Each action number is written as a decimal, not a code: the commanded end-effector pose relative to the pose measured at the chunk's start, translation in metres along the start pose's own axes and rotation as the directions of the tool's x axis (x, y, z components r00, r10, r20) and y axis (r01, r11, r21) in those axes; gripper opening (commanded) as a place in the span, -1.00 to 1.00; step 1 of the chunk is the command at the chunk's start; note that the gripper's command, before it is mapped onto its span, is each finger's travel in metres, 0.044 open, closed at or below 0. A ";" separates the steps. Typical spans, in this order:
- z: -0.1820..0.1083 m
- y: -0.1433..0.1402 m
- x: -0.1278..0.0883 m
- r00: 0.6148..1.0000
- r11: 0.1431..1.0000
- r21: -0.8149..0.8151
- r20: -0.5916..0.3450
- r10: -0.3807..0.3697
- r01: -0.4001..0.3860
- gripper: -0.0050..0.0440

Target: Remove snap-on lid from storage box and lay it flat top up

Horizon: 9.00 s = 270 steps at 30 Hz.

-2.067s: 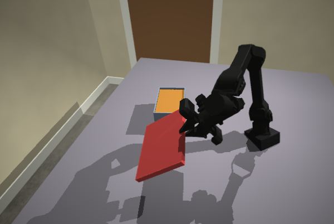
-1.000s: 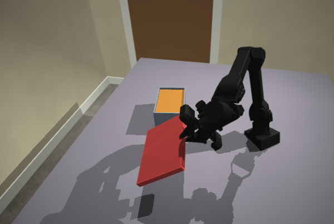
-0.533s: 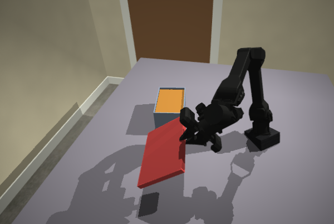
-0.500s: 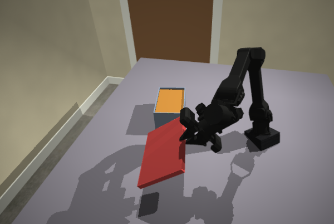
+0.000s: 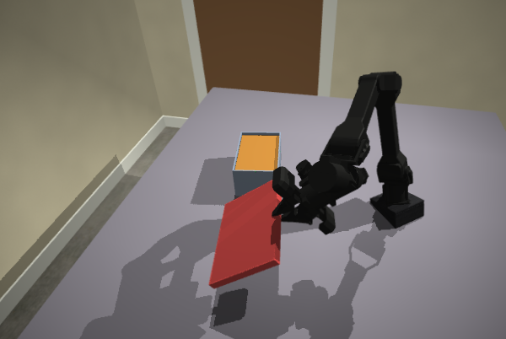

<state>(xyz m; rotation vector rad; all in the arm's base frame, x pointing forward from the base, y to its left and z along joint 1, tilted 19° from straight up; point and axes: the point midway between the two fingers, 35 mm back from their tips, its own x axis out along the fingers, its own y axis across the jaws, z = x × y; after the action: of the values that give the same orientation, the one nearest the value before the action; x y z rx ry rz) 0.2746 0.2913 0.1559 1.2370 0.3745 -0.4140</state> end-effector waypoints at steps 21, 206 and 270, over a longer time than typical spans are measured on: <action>0.000 -0.015 0.013 1.000 1.000 -0.003 0.000 0.003 -0.003 -1.00; 0.001 -0.106 0.090 1.000 1.000 -0.003 0.000 0.003 -0.003 -1.00; -0.003 -0.109 0.088 0.999 0.999 0.028 -0.006 0.044 -0.044 -0.34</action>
<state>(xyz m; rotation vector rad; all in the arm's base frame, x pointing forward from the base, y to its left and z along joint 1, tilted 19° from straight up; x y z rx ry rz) 0.2973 0.2564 0.0256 1.2752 0.3455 -0.3772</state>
